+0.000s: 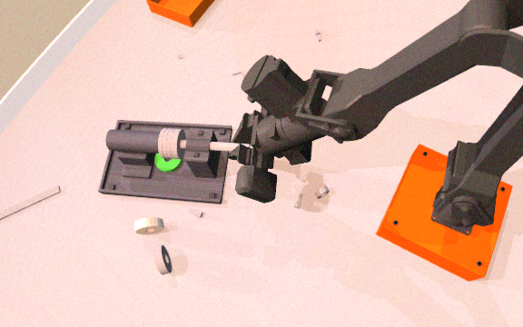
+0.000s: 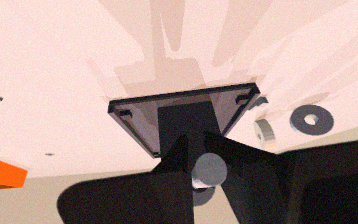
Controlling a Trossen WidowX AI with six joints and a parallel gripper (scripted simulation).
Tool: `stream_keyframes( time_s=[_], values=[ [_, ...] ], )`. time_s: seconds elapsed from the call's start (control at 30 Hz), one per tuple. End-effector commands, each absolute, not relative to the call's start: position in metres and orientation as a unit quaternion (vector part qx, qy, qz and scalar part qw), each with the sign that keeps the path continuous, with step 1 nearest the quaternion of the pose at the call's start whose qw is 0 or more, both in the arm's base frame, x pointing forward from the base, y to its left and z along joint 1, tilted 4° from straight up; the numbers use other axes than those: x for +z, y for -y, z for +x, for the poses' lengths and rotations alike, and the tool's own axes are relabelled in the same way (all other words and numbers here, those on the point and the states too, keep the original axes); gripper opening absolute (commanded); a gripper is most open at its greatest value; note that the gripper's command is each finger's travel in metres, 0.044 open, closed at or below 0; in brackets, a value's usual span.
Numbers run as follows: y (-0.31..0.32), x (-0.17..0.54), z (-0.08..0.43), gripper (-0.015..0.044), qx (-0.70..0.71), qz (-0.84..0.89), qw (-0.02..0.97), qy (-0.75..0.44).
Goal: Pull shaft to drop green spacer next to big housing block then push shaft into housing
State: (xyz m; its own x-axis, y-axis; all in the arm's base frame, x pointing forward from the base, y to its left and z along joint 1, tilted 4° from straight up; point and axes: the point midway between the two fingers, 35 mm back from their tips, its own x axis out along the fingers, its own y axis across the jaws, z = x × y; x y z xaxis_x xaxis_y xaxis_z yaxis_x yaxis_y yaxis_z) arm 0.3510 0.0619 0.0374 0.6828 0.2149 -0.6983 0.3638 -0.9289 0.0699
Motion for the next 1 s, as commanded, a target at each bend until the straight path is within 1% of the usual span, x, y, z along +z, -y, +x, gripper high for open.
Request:
stream_keyframes(
  time_s=[0.0, 0.97],
  values=[
    [-0.0633, 0.0397, 0.3546, 0.0000, -0.362, 0.913, 0.101, -0.159],
    [-0.0666, 0.0401, 0.3629, 0.0000, -0.362, 0.913, 0.101, -0.159]
  ],
)
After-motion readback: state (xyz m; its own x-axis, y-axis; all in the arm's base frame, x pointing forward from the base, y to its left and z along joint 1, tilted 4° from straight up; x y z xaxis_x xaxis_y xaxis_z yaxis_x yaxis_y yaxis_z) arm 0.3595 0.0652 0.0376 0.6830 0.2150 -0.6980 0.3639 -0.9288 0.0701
